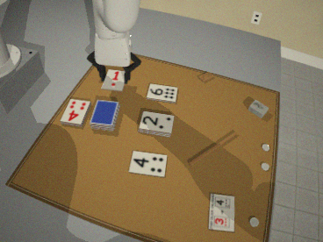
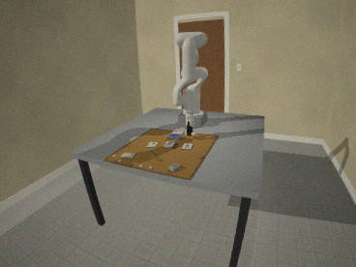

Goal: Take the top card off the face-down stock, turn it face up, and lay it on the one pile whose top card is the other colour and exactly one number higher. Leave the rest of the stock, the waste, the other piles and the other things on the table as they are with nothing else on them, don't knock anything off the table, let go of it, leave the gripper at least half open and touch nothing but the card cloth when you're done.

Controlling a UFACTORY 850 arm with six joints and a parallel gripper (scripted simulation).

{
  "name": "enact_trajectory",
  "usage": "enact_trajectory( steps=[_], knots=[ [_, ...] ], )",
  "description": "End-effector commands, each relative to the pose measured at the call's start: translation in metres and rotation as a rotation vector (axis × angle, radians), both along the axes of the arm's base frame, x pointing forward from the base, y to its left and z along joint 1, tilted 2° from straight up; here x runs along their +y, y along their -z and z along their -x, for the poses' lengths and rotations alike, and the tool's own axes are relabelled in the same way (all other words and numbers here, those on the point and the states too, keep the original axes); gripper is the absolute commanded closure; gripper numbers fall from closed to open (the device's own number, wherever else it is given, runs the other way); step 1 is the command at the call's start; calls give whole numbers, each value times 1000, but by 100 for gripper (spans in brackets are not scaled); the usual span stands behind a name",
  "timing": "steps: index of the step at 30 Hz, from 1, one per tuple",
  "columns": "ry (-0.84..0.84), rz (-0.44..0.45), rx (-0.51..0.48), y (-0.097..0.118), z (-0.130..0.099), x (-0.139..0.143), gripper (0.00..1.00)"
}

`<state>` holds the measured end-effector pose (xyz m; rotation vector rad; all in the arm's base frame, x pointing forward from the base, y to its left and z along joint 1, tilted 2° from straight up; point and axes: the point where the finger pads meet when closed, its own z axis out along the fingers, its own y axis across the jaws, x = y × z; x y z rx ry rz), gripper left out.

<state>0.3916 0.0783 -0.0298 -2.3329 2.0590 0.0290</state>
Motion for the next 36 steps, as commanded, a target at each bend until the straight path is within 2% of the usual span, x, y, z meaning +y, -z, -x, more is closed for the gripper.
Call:
enact_trajectory(
  steps=[1, 36],
  knots=[
    [-18, 0, -2, -1, -3, -1, 37],
    [-267, 1, -11, -2, -28, -18, 37]
  ],
)
